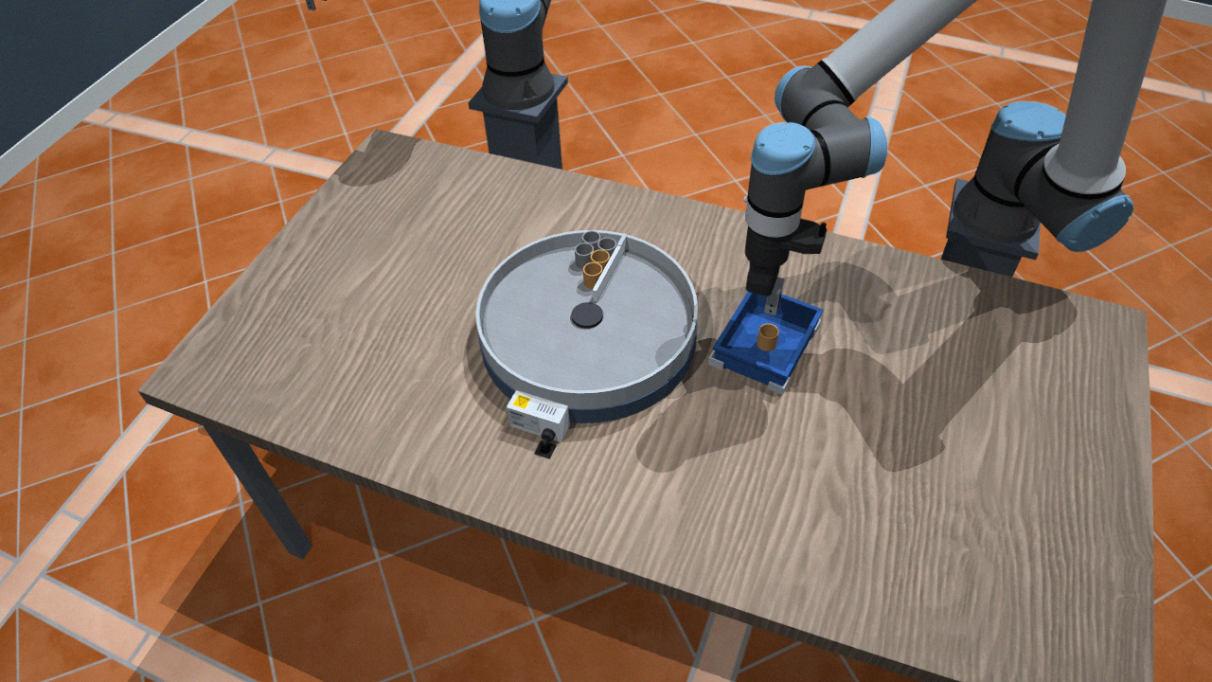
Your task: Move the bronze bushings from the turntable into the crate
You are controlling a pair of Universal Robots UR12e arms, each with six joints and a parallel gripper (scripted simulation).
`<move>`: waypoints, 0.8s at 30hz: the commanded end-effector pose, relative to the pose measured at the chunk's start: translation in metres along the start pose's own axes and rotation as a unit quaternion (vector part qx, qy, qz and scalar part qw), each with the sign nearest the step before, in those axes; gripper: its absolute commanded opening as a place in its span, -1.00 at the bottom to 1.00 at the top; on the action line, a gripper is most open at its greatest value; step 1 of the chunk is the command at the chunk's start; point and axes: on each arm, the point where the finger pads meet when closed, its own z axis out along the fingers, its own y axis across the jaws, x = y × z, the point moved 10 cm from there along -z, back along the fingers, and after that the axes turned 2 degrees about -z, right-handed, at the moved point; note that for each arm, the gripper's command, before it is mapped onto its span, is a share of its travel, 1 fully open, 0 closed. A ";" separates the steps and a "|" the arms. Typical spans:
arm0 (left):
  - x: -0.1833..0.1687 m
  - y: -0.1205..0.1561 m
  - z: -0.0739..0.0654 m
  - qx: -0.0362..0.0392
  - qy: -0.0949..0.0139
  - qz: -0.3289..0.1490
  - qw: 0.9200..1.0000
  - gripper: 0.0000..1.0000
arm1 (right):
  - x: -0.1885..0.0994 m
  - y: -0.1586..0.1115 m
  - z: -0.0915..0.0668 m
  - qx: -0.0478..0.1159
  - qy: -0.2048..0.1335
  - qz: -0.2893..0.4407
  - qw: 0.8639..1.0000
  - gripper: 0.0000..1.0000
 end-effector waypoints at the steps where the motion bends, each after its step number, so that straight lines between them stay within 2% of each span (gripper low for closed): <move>1: 0.000 0.000 -0.001 -0.001 -0.001 0.000 1.000 -0.25 | 0.000 0.000 -0.001 0.000 -0.001 0.000 1.000 1.00; 7: -0.001 0.000 -0.001 -0.001 -0.001 0.000 1.000 -0.28 | 0.000 0.000 -0.001 0.000 -0.001 0.000 1.000 1.00; 10: -0.013 0.000 -0.001 -0.001 -0.001 0.000 1.000 -0.28 | 0.000 0.000 -0.001 0.000 -0.001 0.000 1.000 1.00; 16: -0.085 -0.003 -0.001 -0.001 -0.001 0.000 1.000 -0.28 | 0.000 0.000 -0.001 0.000 -0.001 0.000 1.000 1.00; 19: -0.094 -0.003 -0.001 -0.001 -0.001 0.000 1.000 -0.28 | 0.000 0.000 -0.001 0.000 -0.001 0.000 1.000 1.00; 21: -0.130 -0.003 -0.001 -0.001 -0.001 0.000 1.000 -0.28 | 0.000 0.000 -0.001 0.000 -0.001 0.000 1.000 1.00; 24: -0.158 -0.004 -0.001 -0.001 -0.001 0.000 1.000 -0.28 | 0.000 0.000 -0.001 0.000 -0.001 0.000 1.000 1.00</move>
